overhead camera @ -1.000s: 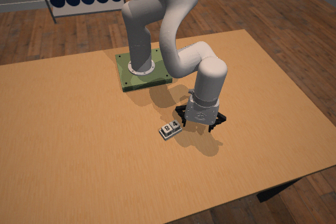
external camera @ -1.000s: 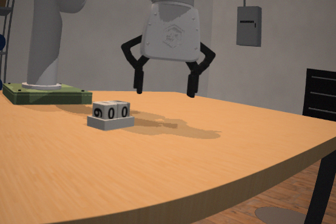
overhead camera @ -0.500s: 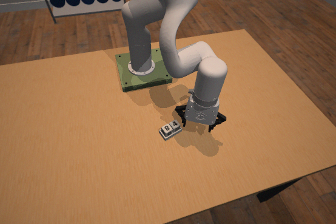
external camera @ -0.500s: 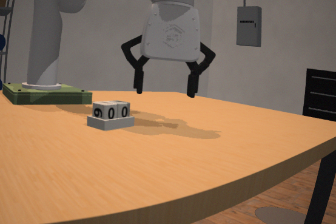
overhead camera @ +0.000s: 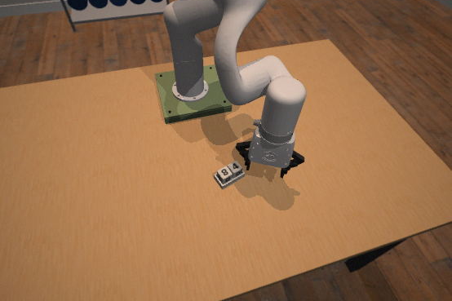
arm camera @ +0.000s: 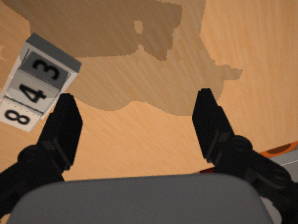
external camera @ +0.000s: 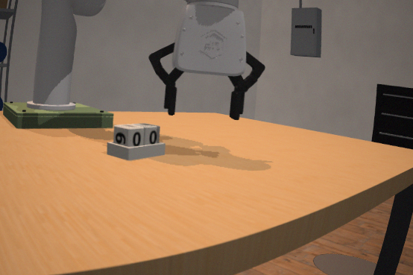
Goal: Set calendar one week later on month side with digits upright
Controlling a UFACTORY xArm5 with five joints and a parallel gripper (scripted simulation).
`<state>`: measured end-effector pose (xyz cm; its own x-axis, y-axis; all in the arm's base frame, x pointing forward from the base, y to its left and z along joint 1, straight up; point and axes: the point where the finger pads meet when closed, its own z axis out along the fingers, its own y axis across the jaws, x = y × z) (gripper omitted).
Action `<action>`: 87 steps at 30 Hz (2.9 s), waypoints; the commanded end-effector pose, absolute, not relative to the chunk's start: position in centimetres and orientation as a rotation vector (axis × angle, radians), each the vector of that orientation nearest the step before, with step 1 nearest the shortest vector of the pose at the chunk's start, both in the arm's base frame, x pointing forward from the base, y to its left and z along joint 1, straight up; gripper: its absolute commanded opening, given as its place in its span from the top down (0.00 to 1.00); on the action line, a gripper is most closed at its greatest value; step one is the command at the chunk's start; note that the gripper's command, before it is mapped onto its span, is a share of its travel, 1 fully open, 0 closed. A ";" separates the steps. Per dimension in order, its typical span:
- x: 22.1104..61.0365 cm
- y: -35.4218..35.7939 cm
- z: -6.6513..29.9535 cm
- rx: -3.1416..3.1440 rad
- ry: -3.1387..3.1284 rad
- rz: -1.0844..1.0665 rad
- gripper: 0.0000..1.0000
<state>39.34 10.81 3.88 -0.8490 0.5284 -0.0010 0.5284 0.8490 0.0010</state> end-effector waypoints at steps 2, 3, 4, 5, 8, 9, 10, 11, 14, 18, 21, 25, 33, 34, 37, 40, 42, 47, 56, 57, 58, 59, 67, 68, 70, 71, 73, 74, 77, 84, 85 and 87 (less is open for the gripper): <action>39.5 10.8 4.0 0.862 3.017 0.004 0.00; 39.5 10.8 4.0 0.862 3.017 0.004 0.00; 39.5 10.8 4.0 0.862 3.017 0.004 0.00; 39.5 10.8 4.0 0.862 3.017 0.004 0.00; 39.5 10.8 4.0 0.862 3.017 0.004 0.00; 39.5 10.8 4.0 0.862 3.017 0.004 0.00; 39.5 10.8 4.0 0.862 3.017 0.004 0.00; 39.5 10.8 4.0 0.862 3.017 0.004 0.00; 39.5 10.8 4.0 0.862 3.017 0.004 0.00; 39.5 10.8 4.0 0.862 3.017 0.004 0.00; 39.5 10.8 4.0 0.862 3.017 0.004 0.00; 39.5 10.8 4.0 0.862 3.017 0.004 0.00; 39.5 10.8 4.0 0.862 3.017 0.004 0.00; 39.5 10.8 4.0 0.862 3.017 0.004 0.00; 39.5 10.8 4.0 0.864 3.016 0.004 0.00; 39.5 10.7 4.0 0.907 3.004 0.004 0.00; 39.5 10.5 4.0 1.011 2.970 0.004 0.00; 39.8 9.3 4.0 1.249 2.879 0.005 0.00; 40.0 8.6 4.0 1.390 2.813 0.005 0.00; 40.0 8.4 4.0 1.452 2.782 0.005 0.00; 40.0 8.2 4.0 1.513 2.749 0.005 0.00; 40.1 8.1 4.0 1.567 2.719 0.005 0.00; 40.4 6.8 4.0 1.694 2.641 0.005 0.00; 40.4 6.7 4.0 1.746 2.608 0.005 0.00; 40.5 6.3 4.0 1.859 2.528 0.005 0.00; 40.5 6.3 4.0 1.859 2.528 0.005 0.00; 40.5 6.2 4.0 1.908 2.491 0.005 0.00; 40.5 6.1 4.0 1.946 2.462 0.005 0.00; 40.7 5.1 4.0 1.952 2.458 0.005 0.00; 40.9 4.4 4.0 2.173 2.265 0.006 0.00; 40.9 4.3 4.0 2.217 2.222 0.006 0.00; 41.1 3.6 4.0 2.256 2.182 0.006 0.00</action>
